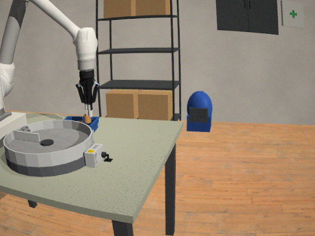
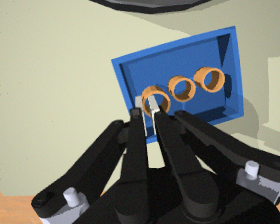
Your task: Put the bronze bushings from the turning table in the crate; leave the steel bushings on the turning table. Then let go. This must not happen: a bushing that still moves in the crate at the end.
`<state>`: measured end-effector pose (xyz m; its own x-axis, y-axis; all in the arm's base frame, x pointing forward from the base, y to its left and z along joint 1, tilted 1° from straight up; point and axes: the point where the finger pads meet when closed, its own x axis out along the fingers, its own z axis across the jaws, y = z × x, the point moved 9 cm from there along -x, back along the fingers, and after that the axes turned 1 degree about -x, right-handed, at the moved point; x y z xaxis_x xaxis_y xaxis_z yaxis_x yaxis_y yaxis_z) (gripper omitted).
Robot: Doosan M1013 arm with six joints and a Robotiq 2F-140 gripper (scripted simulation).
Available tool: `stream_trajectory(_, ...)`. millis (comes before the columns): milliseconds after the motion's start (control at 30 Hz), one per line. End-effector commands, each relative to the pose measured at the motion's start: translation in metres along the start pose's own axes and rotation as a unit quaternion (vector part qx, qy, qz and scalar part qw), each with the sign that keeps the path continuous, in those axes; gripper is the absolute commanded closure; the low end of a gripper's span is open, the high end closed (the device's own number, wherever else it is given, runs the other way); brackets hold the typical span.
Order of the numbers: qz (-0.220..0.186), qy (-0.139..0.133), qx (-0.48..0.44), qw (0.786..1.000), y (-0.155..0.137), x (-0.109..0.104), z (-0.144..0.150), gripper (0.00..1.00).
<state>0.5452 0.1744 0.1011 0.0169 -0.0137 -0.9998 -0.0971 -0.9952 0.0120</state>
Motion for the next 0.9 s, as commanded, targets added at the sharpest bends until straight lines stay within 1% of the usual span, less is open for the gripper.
stream_trajectory(0,0.0,0.0,0.0,1.0,0.0,0.005,0.0,1.0)
stream_trajectory(533,0.0,0.0,0.0,1.0,0.0,0.027,0.0,1.0)
stream_trajectory(867,0.0,0.0,0.0,1.0,0.0,0.031,0.0,1.0)
